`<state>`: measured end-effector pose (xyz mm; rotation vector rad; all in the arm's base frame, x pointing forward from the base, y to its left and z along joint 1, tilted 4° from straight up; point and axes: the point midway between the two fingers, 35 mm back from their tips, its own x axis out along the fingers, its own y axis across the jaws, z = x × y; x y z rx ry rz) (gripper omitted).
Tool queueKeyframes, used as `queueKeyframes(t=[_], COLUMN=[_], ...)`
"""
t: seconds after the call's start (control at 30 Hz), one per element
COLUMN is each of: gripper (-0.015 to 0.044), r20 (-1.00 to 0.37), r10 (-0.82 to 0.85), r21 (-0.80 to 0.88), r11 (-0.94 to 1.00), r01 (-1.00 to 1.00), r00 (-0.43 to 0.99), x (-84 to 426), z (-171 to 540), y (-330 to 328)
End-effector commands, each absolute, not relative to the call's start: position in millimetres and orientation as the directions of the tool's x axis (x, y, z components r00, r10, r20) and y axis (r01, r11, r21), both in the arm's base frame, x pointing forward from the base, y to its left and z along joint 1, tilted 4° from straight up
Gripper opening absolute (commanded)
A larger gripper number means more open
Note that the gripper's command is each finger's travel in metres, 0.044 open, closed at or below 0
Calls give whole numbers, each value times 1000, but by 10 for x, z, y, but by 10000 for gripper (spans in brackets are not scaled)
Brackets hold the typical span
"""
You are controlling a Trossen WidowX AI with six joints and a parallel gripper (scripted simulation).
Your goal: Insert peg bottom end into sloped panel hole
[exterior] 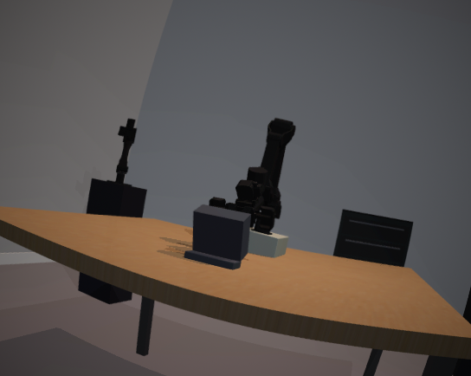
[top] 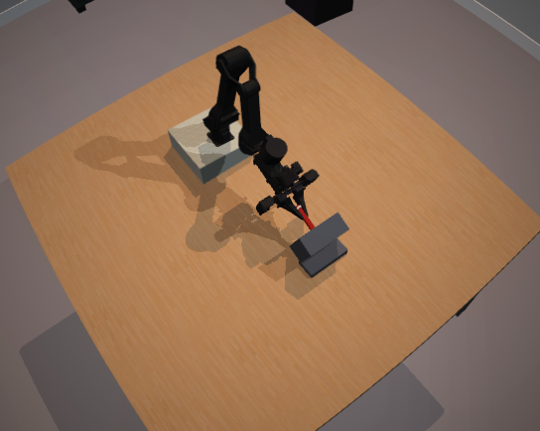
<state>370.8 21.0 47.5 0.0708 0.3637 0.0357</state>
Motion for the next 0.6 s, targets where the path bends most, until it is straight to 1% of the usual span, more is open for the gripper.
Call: queueKeyframes(t=[0.0,0.57], gripper=[0,0], r20=[-348,-348], r10=[50,50], r21=[76,76], r11=[997,997], r01=[-25,-25], r00=[936,936], x=[3740,3809], z=[486,463], y=[214,218])
